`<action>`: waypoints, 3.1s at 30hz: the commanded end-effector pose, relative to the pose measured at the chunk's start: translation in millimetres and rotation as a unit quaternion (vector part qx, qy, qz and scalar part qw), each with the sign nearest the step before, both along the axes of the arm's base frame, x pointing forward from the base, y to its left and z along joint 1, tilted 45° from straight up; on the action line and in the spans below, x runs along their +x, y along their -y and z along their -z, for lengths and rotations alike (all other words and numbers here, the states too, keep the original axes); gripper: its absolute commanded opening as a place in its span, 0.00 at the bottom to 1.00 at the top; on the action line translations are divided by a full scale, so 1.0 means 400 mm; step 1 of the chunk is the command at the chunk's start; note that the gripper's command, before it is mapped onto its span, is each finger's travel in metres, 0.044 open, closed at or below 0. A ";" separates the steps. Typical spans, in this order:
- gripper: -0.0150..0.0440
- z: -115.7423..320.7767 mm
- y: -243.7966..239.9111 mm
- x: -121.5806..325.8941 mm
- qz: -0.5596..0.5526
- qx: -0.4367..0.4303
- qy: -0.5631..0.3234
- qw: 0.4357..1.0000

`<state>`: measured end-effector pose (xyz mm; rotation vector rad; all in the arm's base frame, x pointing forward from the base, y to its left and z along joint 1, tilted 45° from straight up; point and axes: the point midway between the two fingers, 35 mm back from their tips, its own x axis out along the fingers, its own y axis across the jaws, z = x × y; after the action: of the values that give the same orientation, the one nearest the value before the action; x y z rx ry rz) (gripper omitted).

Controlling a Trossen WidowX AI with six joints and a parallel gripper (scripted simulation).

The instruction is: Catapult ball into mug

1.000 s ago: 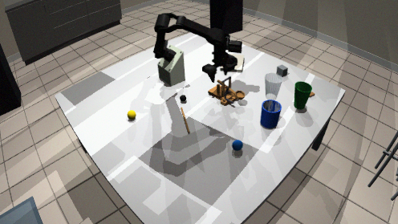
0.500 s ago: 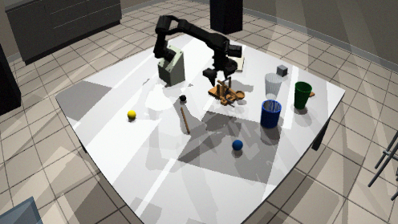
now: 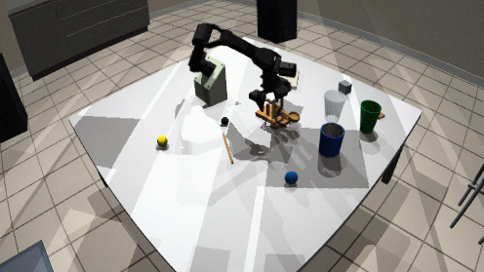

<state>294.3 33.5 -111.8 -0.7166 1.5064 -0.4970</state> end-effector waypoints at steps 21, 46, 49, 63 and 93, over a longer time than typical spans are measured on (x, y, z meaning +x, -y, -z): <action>0.45 0.013 0.015 -0.001 0.000 -0.001 0.000 1.000; 0.25 -0.105 -0.038 -0.012 0.173 0.006 0.170 0.970; 0.25 -0.108 -0.033 -0.013 0.208 0.007 0.205 0.956; 0.25 -0.105 -0.031 -0.004 0.348 0.013 0.343 0.873; 0.25 -0.032 0.032 0.007 0.348 0.012 0.343 0.872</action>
<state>294.7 21.4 -98.4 0.0911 1.0474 -1.1502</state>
